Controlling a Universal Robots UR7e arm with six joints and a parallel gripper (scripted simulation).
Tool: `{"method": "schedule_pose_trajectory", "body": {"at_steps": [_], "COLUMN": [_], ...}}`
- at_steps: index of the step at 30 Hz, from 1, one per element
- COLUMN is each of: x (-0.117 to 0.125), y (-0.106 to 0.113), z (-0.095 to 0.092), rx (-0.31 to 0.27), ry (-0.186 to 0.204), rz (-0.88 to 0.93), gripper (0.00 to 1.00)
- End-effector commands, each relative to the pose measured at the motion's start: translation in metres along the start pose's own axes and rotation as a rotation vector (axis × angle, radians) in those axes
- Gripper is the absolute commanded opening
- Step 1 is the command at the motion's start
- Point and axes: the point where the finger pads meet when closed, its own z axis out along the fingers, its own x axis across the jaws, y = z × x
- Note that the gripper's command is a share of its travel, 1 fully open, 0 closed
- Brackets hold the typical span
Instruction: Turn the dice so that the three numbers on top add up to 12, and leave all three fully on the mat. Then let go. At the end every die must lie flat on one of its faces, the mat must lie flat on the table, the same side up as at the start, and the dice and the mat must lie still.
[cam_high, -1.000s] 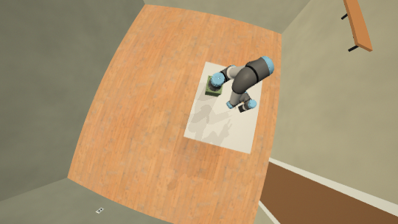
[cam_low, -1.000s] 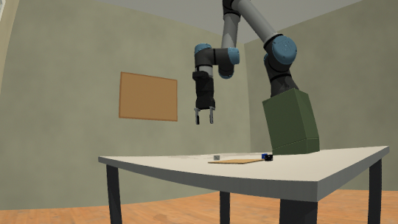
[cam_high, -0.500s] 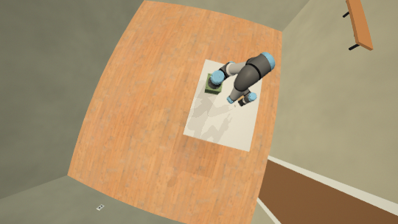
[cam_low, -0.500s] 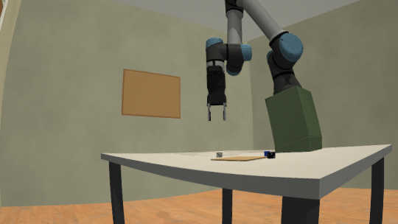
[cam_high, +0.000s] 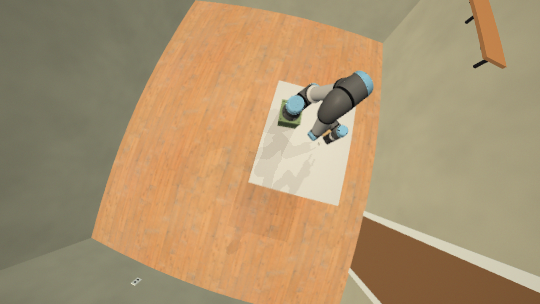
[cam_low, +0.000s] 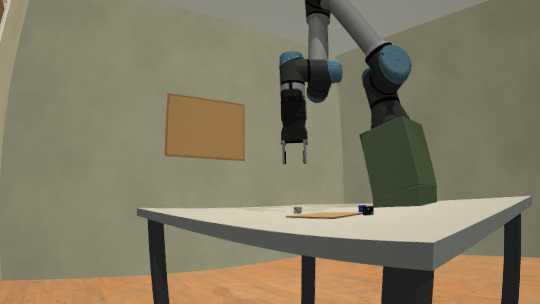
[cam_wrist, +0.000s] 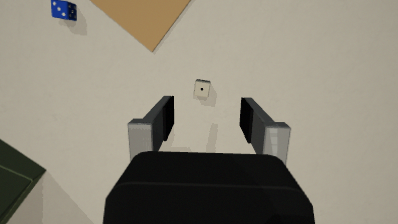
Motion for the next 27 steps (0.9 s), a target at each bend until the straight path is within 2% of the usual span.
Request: {"method": "schedule_pose_trajectory", "body": {"at_steps": [1,16,27], "x": [0.0,0.0,0.001], "y": [0.0,0.0,0.0], "z": [0.001,0.025,0.062], "rx": [0.0,0.0,0.0], "ry": [0.001,0.001,0.001], "rz": [0.0,0.0,0.0], "gripper": [1.0,1.0,1.0]}}
